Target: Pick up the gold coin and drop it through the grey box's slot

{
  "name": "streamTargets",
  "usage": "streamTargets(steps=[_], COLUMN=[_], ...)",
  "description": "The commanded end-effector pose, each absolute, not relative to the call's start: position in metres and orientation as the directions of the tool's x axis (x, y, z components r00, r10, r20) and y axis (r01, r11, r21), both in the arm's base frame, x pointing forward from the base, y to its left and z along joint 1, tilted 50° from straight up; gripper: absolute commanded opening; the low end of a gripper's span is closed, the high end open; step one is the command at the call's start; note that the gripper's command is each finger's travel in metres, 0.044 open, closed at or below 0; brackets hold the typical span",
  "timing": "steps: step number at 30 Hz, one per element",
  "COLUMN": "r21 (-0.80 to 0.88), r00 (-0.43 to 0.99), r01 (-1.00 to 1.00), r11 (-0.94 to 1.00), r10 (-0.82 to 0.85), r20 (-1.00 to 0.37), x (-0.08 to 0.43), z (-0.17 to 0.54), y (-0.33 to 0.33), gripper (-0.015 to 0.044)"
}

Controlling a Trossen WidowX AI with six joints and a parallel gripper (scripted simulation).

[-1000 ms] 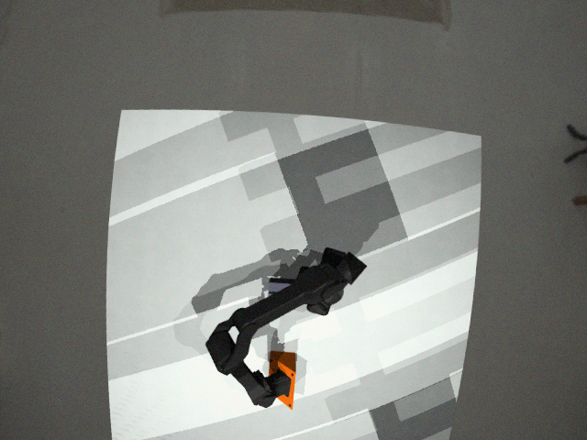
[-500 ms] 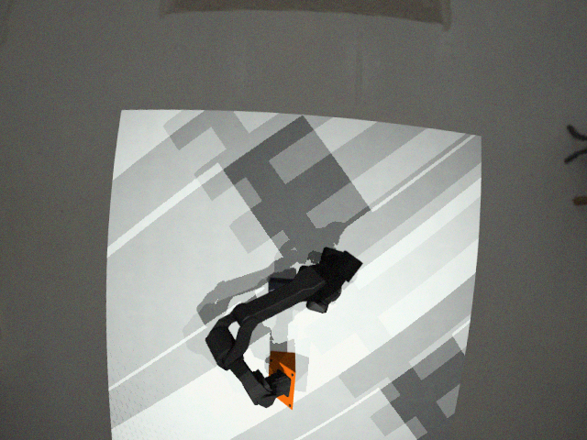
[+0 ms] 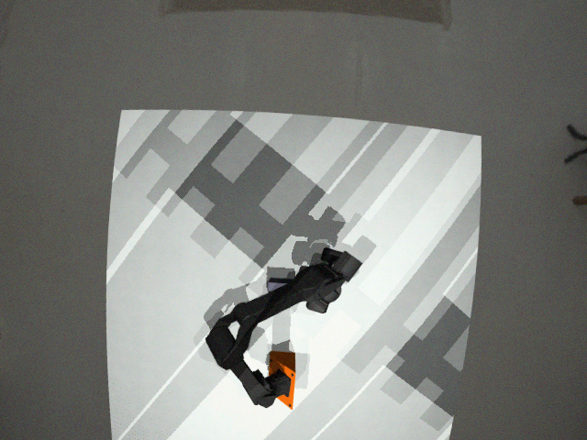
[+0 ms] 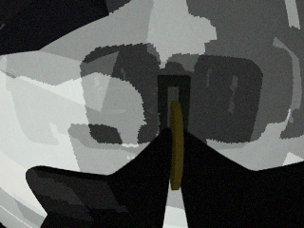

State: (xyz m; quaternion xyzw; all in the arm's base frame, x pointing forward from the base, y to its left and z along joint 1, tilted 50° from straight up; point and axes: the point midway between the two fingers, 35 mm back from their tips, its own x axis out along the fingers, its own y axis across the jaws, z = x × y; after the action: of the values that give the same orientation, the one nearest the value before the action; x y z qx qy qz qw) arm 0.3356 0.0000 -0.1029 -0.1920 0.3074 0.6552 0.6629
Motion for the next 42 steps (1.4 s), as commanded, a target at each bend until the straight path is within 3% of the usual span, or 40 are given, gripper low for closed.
streamTargets(steps=[1,42], r21=[0.151,0.151], r00=[-0.046,-0.046], r01=[-0.986,-0.986], r11=[0.072,0.072], r10=[0.754,0.751], r20=[-0.656,-0.659], x=[0.336,0.340], z=[-0.103,-0.041], y=[0.001,-0.071], gripper=[0.0000,0.0000])
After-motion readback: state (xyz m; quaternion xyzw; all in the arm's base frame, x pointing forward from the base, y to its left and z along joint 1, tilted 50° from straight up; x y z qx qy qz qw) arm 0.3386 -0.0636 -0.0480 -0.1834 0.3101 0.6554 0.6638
